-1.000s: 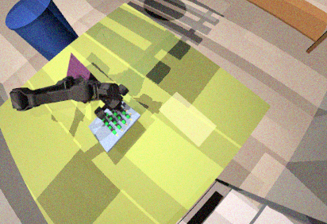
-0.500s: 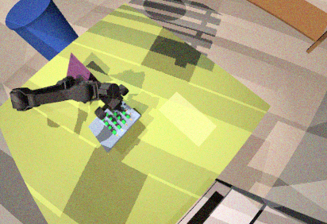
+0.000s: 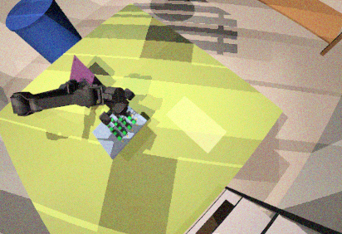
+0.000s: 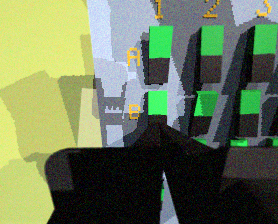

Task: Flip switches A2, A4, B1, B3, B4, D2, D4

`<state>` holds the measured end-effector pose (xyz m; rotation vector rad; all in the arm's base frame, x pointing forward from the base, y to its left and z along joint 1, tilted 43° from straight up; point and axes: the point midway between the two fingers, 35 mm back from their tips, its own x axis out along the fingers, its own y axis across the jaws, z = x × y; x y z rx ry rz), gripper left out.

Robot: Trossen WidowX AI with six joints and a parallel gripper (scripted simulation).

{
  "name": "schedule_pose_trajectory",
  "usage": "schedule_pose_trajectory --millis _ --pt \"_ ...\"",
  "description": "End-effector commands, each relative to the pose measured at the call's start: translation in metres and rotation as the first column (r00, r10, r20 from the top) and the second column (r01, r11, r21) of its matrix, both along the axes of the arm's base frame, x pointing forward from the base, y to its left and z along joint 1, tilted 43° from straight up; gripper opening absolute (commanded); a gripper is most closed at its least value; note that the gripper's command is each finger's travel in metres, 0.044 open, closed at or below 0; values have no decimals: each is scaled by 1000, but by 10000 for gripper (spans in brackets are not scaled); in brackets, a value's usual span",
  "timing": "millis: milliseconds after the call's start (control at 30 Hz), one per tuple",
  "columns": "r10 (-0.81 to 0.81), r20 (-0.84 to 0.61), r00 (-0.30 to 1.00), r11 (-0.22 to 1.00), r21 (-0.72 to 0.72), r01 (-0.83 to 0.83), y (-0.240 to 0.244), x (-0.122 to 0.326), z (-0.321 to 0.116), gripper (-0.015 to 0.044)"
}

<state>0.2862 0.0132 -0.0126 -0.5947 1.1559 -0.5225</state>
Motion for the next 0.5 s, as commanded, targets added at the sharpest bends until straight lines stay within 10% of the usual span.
schedule_pose_trajectory --millis 0,467 --pt "3 -4 1000 1000 -8 -3 -1 0 0 0" --pt "3 -4 1000 1000 -8 -3 -3 0 -2 0"
